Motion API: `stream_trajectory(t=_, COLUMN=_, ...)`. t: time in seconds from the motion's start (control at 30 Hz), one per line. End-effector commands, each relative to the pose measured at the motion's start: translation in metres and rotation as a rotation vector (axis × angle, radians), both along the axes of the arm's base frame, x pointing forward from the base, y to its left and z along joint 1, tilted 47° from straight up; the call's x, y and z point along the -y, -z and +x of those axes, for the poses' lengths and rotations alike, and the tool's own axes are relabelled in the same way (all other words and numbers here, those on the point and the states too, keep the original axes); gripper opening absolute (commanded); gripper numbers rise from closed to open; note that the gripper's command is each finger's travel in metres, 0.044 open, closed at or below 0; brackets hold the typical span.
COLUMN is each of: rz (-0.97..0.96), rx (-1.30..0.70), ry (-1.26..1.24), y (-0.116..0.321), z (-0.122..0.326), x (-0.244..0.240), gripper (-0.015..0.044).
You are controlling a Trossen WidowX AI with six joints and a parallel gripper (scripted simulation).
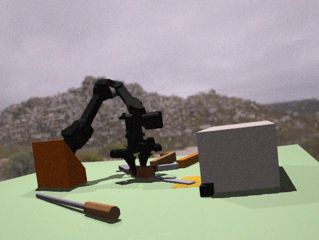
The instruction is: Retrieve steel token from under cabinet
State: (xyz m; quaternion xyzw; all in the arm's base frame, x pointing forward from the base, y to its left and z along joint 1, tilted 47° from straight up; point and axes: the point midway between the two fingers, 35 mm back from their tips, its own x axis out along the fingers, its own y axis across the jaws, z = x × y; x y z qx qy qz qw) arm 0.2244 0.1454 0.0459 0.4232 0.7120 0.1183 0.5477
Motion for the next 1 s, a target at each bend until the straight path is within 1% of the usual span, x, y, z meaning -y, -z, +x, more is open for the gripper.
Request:
stream_trajectory(t=0.0, rz=-0.001, rx=0.001, ry=0.006, y=0.003, z=0.003, x=0.004, gripper=0.0)
stream_trajectory(t=0.97, rz=-0.003, rx=-0.001, ry=0.009, y=0.024, z=0.014, x=0.023, gripper=0.0)
